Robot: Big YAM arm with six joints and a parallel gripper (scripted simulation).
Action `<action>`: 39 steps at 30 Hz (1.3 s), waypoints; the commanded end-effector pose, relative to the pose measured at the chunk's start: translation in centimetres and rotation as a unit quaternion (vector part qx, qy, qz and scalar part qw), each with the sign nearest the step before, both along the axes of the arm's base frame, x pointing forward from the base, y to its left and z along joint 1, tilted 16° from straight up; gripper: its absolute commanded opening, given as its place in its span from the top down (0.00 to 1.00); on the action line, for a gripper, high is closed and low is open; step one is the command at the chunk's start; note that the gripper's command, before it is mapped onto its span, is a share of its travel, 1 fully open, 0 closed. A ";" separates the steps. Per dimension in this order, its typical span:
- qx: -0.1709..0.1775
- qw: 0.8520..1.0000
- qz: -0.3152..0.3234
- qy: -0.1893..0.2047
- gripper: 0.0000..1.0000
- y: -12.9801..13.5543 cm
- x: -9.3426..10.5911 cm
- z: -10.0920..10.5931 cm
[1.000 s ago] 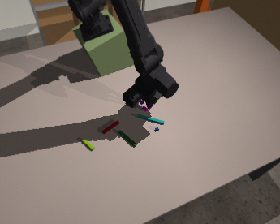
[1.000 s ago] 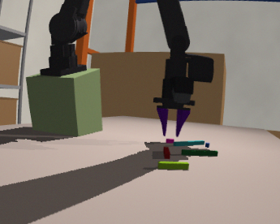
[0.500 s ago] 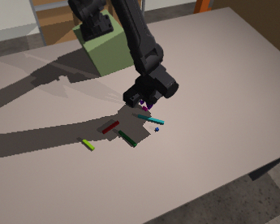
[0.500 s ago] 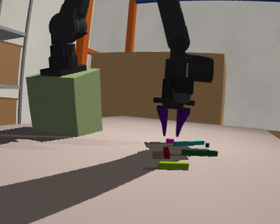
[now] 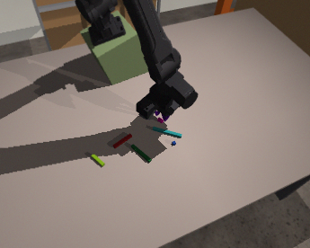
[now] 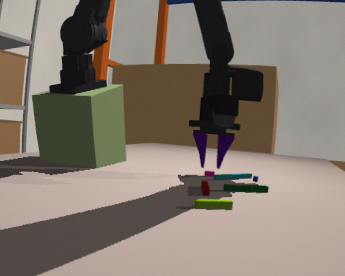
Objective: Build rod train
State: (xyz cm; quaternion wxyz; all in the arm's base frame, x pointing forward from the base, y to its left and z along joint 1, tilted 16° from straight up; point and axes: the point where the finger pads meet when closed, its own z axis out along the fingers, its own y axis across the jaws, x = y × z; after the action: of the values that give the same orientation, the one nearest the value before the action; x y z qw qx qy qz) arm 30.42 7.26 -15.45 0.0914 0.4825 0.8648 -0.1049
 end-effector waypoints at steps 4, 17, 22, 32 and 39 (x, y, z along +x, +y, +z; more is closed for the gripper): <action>0.004 1.000 0.004 -0.013 0.66 1.3 1.5 0.4; 0.004 1.000 0.004 -0.013 0.66 1.3 1.5 0.4; 0.004 1.000 0.004 -0.013 0.66 1.3 1.5 0.4; 0.007 1.000 0.005 -0.019 0.66 1.3 1.8 0.0; 0.005 1.000 0.001 -0.014 0.66 0.3 1.8 -0.8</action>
State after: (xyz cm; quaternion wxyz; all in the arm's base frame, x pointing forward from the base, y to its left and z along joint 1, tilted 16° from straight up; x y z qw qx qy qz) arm 29.99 7.08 -16.31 0.0872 0.4815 0.8651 -0.1102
